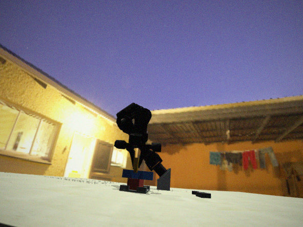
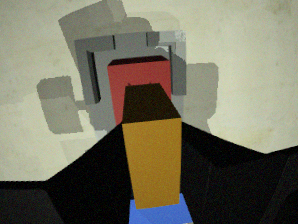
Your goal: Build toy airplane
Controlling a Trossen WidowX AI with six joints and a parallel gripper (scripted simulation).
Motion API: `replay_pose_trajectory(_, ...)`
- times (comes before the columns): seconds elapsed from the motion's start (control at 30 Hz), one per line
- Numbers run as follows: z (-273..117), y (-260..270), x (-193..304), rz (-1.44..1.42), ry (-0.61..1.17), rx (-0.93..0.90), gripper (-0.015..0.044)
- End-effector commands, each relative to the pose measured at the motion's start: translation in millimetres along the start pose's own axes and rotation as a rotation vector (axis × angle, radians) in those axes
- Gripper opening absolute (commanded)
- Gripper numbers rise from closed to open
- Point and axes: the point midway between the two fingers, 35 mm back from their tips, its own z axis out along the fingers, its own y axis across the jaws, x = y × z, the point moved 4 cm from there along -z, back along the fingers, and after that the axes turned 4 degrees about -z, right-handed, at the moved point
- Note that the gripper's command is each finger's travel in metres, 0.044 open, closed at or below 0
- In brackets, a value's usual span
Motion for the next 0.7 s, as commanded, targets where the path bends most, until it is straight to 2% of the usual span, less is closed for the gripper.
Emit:
replay_pose_trajectory(0.0, 6, -1, 0, -0.004, -0.003, 0.006, 0.0065)
replay_pose_trajectory(0.53, 26, -1, 1, -0.004, -0.003, 0.008, 0.0065)
replay_pose_trajectory(0.57, 25, -1, 1, 0.000, 0.002, 0.002, 0.0078)
replay_pose_trajectory(0.67, 25, -1, 1, 0.000, 0.002, 0.002, 0.0058)
